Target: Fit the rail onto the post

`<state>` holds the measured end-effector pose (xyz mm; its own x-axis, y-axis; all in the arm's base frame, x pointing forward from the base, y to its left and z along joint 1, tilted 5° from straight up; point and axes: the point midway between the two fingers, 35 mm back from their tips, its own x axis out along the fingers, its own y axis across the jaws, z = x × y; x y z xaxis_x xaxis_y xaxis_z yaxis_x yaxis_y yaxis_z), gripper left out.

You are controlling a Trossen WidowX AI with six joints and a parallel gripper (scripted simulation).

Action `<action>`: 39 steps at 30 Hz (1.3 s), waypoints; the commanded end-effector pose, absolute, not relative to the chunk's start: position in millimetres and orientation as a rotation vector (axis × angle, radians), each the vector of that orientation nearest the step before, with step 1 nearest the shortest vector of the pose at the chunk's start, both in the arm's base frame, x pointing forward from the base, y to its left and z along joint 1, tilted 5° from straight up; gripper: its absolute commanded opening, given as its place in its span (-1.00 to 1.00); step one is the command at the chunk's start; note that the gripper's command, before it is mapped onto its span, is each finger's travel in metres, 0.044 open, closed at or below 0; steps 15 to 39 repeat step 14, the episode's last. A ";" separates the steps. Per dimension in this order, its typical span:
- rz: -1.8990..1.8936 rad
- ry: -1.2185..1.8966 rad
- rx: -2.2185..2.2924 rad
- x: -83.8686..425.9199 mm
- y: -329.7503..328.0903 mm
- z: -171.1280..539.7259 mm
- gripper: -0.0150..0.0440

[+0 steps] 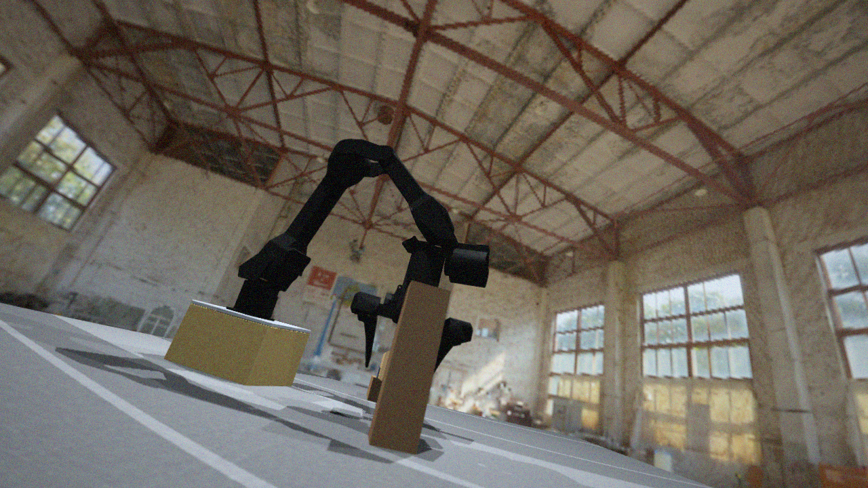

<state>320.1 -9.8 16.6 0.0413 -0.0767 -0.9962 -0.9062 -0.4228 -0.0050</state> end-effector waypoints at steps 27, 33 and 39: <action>1.456 1.001 -1.616 309.1 14.8 39.8 1.00; 1.456 1.001 -1.616 309.1 14.8 39.8 1.00; 1.456 1.001 -1.616 309.1 14.8 39.8 1.00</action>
